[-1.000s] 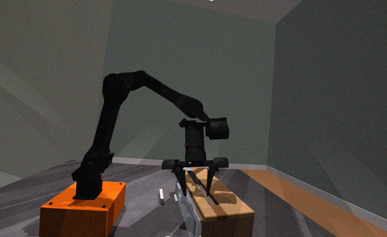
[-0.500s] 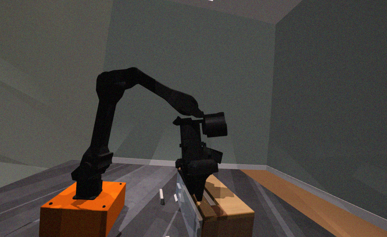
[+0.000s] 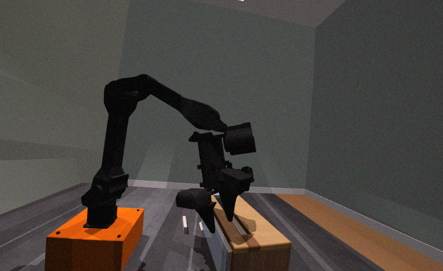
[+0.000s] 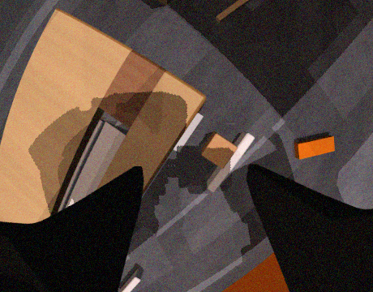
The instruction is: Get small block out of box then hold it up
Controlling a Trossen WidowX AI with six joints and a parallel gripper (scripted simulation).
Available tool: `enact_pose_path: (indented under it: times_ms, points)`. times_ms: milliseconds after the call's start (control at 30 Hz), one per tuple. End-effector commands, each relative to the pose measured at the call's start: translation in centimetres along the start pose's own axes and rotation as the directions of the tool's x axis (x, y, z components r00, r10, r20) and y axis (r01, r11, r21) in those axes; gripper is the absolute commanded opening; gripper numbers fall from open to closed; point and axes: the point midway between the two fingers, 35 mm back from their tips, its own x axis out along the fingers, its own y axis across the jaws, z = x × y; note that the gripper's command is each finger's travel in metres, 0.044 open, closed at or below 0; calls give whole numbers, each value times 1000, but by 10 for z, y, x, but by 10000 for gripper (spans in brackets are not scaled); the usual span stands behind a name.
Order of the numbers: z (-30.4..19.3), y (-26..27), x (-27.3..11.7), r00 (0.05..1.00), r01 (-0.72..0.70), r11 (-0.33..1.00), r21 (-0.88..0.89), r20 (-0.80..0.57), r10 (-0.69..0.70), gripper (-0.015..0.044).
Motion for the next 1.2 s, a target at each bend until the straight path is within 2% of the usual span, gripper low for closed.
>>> enact_pose_path:
  times_ms: [0, 133, 300, 433, 600, 1167]
  points:
    - [-5, -12, 0, 994, -52, 598, 800, -18, 110, 285]
    - [-4, -15, -2, 990, -38, 358, 933, -14, 142, 285]
    - [-4, -19, -4, 984, 4, 28, 1000, -8, 177, 285]
    - [-3, -21, -6, 978, 51, -235, 971, -2, 207, 285]
    - [-3, -24, -7, 972, 122, -528, 840, 6, 235, 285]
    - [-3, -25, -8, 971, 131, -557, 820, 7, 238, 285]
